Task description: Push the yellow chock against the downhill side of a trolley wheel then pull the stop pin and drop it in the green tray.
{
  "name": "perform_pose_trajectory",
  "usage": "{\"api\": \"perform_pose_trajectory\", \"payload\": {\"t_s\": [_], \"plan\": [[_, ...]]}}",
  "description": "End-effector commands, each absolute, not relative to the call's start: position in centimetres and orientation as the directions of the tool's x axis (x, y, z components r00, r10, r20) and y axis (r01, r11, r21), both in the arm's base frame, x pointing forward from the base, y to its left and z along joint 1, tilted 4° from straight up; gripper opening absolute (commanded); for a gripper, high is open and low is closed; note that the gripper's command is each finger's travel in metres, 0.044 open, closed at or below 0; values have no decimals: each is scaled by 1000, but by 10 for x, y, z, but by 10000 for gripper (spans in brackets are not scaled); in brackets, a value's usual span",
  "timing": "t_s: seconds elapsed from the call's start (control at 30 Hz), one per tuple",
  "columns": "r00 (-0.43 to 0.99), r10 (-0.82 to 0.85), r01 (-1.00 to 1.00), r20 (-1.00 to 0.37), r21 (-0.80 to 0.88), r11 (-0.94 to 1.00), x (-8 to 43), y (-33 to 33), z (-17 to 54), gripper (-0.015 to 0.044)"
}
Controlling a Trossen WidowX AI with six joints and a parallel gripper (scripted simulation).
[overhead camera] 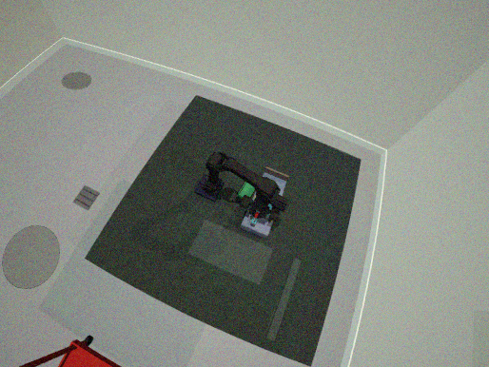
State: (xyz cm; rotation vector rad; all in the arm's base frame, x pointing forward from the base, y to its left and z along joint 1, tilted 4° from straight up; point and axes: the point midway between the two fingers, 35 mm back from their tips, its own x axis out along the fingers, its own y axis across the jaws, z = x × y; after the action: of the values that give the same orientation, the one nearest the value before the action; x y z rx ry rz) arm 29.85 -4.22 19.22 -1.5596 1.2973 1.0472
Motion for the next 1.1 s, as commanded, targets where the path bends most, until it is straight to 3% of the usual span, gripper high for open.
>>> {"api": "perform_pose_trajectory", "payload": {"t_s": [0.0, 1.07], "plan": [[129, -299, -988, -946, -98, -115, 298, -43, 198, 0], [129, -299, -988, -946, -98, -115, 299, -44, 209, 0]]}}
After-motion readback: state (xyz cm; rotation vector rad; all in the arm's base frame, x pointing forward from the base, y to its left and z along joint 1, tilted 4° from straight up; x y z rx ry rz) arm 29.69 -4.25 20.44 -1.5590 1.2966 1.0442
